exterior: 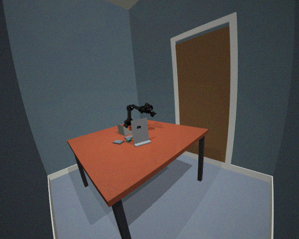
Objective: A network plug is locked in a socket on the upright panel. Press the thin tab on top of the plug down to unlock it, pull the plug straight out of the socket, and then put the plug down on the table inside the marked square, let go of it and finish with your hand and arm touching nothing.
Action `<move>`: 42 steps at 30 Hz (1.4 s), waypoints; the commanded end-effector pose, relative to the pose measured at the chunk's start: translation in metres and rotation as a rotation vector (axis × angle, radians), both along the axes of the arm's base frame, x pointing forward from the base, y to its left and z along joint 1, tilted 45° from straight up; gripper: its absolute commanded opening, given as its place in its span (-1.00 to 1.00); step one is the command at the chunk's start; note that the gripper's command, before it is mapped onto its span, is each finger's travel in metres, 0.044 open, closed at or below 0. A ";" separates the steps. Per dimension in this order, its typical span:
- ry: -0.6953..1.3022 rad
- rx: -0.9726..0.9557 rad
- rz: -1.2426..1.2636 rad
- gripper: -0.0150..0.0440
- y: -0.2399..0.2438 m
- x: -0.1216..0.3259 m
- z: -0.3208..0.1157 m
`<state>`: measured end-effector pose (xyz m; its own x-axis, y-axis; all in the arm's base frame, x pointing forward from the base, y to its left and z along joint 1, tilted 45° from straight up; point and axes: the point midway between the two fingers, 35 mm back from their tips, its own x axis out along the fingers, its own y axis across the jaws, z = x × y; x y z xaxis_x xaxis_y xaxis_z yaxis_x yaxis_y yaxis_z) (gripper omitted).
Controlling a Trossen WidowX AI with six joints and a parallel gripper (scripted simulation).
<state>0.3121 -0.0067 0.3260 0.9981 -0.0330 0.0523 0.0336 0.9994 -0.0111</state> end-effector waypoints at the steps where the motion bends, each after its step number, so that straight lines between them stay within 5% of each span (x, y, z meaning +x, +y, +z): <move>1: 0.001 -0.002 -0.001 0.78 0.000 0.000 -0.001; 10: 0.096 -0.165 -0.096 0.04 -0.026 0.016 -0.056; 34: 0.527 -0.688 -0.313 0.04 -0.104 -0.028 -0.237; 42: 0.558 -0.718 -0.319 0.04 -0.107 -0.036 -0.246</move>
<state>0.2807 -0.1119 0.0848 0.8440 -0.4406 -0.3058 0.1157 0.7063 -0.6984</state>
